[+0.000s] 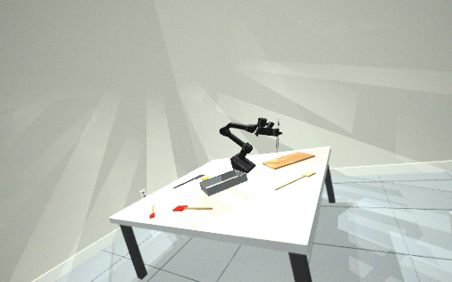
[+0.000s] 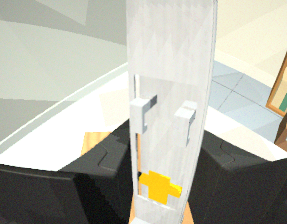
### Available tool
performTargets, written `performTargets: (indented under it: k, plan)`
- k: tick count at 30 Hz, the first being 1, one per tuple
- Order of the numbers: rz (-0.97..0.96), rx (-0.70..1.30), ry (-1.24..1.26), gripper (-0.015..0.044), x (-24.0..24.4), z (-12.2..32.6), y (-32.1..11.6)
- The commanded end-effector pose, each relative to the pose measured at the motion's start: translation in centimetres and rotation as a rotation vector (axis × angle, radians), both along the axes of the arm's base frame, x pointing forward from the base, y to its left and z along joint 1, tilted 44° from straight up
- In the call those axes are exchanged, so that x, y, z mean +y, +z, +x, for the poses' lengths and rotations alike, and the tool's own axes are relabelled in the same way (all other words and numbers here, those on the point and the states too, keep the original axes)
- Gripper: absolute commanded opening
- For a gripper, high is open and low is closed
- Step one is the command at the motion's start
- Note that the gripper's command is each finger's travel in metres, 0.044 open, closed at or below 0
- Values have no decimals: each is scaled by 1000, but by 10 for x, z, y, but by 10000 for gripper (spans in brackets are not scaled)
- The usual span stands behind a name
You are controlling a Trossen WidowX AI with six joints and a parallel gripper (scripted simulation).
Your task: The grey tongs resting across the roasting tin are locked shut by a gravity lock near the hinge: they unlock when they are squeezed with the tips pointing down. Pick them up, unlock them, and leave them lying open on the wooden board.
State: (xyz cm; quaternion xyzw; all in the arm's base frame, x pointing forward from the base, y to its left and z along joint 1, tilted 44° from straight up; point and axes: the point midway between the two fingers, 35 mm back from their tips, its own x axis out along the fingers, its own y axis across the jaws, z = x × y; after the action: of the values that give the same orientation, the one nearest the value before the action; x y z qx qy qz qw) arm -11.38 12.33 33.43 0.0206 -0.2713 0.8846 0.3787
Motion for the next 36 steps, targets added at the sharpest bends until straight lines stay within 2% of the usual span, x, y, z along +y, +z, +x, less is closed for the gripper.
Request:
performTargets:
  k: [1,16,36]
  plan:
    - [9,-3,6,-150,-1,-1,1]
    - [-13,0,1,-150,1,-1,1]
    - [-421,-12,-74,-150,34,-9,-3]
